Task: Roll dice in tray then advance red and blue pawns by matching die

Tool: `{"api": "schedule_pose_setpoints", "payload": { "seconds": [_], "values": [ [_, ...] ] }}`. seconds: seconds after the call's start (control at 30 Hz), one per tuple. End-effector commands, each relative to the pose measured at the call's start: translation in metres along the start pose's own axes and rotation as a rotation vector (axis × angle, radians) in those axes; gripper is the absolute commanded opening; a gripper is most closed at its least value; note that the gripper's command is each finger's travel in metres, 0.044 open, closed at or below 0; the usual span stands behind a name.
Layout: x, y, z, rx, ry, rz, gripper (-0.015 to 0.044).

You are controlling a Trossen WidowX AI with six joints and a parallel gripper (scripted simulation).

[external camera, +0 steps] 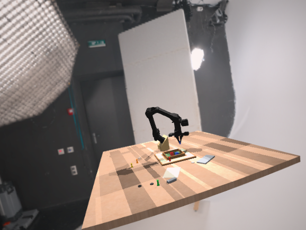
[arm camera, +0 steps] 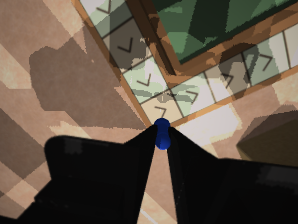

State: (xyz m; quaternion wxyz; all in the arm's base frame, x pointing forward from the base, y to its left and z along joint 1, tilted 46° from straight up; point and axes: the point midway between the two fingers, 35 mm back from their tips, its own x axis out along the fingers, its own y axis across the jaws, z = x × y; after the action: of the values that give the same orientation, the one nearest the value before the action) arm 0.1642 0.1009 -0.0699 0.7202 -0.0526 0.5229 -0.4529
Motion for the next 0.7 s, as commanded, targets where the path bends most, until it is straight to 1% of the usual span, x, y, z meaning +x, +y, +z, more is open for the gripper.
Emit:
{"api": "schedule_pose_setpoints", "payload": {
  "seconds": [0.0, 0.23, 0.67],
  "values": [
    [0.005, -0.002, -0.001, 0.009, 0.003, 0.007, 0.0000],
    [0.034, -0.002, -0.001, 0.009, 0.002, 0.007, 0.0000],
    [0.046, -0.002, -0.001, 0.009, 0.001, 0.006, 0.0000]
  ]
}}
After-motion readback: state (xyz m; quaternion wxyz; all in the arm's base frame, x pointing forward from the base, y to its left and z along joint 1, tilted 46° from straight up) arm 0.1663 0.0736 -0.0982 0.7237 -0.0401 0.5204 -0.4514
